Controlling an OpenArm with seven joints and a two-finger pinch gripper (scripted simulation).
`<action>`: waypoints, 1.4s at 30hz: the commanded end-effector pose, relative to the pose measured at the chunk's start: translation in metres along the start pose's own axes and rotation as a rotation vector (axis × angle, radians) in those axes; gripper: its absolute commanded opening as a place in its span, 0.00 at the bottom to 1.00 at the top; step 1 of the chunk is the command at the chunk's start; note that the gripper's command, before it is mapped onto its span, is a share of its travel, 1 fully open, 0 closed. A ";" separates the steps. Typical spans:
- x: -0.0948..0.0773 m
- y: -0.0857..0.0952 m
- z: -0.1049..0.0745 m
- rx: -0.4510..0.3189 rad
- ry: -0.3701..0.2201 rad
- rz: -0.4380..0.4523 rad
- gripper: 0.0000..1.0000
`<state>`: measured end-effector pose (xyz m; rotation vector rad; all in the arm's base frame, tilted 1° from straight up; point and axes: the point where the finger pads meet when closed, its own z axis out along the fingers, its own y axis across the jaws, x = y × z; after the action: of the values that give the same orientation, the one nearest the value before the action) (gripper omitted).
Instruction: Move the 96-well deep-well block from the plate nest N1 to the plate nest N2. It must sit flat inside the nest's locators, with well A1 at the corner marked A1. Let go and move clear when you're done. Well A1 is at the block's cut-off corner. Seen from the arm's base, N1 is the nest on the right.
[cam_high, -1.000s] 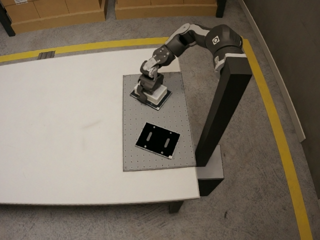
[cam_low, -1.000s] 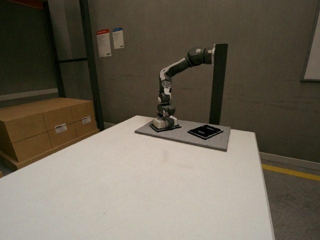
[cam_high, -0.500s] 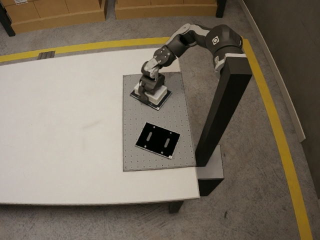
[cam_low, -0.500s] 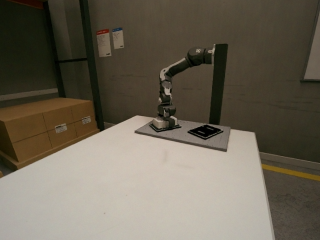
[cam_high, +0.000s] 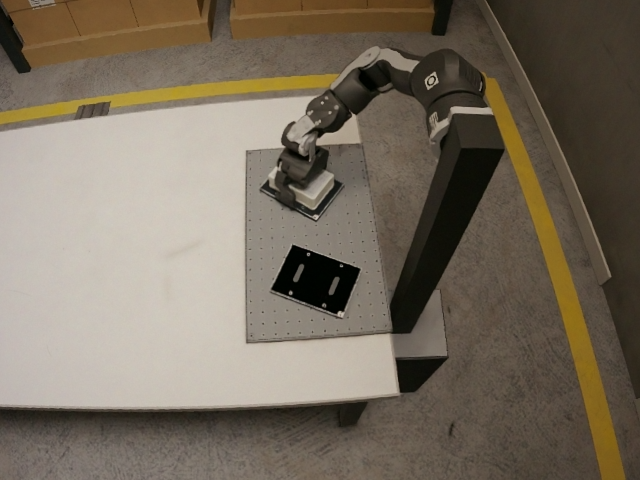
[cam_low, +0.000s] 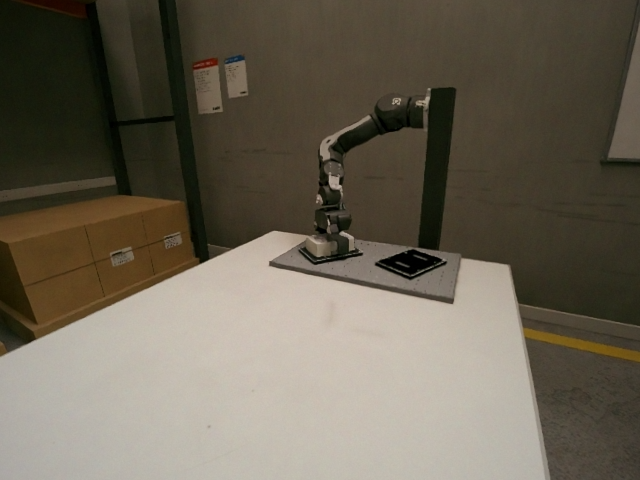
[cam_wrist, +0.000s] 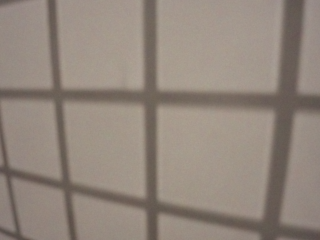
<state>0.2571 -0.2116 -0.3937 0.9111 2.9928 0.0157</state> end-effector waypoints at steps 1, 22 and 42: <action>-0.003 0.000 -0.003 0.000 -0.003 0.002 0.77; 0.001 -0.002 0.001 0.000 0.000 0.000 0.77; -0.002 0.001 -0.003 -0.001 -0.003 0.002 0.77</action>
<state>0.2588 -0.2108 -0.3920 0.9118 2.9899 0.0213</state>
